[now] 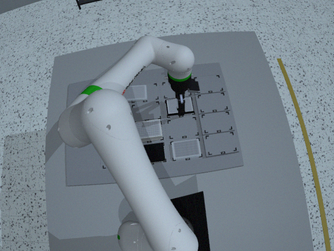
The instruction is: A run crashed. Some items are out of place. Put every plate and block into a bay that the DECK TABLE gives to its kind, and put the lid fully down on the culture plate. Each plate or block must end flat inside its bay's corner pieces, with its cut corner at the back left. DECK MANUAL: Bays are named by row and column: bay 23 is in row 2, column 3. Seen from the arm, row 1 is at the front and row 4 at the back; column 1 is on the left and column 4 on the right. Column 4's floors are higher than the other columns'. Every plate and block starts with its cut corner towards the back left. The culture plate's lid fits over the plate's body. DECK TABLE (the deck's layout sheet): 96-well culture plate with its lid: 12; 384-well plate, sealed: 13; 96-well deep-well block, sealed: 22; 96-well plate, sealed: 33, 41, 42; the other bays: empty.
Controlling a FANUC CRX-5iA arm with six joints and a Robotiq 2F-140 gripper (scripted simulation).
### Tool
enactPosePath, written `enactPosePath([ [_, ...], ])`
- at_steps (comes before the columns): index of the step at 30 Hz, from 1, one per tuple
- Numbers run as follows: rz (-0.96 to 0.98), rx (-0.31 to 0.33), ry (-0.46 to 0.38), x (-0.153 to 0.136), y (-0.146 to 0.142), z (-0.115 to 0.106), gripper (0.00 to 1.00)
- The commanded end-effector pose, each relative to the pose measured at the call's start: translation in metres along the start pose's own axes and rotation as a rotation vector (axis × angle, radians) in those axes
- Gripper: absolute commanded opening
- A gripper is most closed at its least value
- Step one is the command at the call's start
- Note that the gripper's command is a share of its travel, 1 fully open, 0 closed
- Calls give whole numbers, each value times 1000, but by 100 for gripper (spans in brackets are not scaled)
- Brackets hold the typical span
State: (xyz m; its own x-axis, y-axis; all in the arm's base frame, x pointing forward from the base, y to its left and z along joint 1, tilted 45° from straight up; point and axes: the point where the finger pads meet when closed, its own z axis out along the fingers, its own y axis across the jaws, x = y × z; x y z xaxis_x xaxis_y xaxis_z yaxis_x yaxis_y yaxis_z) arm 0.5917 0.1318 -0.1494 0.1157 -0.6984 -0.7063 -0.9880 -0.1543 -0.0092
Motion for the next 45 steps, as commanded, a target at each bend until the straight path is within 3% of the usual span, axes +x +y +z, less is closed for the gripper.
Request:
enactPosePath([
  [1,0,2,1,0,-1,0,10],
  [45,0,2,1,0,-1,6,10],
])
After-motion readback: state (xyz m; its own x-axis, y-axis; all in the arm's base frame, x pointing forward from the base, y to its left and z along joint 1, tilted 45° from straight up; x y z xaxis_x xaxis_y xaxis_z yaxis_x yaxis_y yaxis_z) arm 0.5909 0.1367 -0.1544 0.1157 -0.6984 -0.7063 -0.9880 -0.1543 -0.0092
